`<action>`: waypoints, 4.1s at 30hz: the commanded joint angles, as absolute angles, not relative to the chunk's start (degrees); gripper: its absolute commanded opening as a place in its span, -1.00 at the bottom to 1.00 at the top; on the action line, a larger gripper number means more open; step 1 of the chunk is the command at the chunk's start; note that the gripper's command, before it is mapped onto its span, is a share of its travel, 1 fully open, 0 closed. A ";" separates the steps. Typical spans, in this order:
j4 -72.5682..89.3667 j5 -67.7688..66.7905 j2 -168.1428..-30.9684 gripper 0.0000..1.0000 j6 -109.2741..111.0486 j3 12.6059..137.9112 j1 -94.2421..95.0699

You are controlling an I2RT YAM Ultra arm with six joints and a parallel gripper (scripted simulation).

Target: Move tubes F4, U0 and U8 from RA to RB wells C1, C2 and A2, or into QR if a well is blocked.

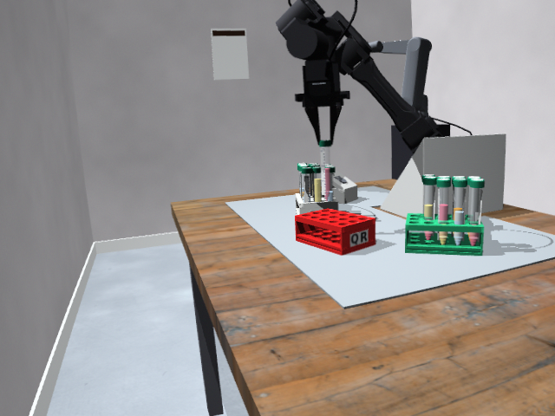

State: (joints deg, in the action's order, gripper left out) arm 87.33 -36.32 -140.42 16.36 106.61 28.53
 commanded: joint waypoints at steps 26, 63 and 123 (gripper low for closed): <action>88.94 -36.93 -138.89 -1.00 17.31 109.46 29.35; 88.95 -36.93 -138.88 -1.00 17.31 109.46 29.35; 83.46 -37.75 -138.53 -1.00 18.72 103.81 28.00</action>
